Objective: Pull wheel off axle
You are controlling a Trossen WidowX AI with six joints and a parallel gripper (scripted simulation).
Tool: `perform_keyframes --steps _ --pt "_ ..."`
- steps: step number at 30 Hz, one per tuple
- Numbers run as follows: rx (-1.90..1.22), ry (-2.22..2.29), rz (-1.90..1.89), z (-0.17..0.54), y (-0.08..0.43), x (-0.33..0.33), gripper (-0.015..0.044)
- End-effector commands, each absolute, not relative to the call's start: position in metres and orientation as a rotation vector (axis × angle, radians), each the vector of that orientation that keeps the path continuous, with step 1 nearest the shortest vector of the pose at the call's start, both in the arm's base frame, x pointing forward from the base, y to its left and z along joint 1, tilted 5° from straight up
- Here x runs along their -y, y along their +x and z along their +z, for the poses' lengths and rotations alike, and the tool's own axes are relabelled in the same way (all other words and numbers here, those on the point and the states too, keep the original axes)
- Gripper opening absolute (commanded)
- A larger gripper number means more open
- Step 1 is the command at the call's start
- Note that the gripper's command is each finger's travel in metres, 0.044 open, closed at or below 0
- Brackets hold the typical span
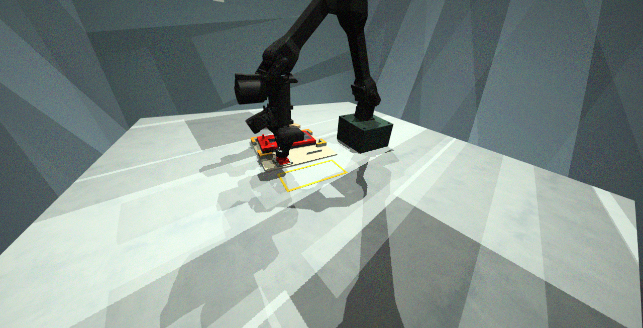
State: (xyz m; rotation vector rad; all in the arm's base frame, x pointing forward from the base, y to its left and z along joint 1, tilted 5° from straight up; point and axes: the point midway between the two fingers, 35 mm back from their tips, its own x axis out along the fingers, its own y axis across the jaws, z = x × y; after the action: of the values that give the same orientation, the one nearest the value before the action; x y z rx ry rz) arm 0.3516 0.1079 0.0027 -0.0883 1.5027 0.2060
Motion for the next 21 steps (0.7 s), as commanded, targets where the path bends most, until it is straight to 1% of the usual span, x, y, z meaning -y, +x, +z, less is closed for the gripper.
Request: perform_keyframes --steps 1,21 --pt "-1.504 -0.089 0.205 0.0036 0.3515 -0.1076 0.0004" --pt "-1.502 -0.088 0.205 0.0103 0.3514 -0.1071 0.0"
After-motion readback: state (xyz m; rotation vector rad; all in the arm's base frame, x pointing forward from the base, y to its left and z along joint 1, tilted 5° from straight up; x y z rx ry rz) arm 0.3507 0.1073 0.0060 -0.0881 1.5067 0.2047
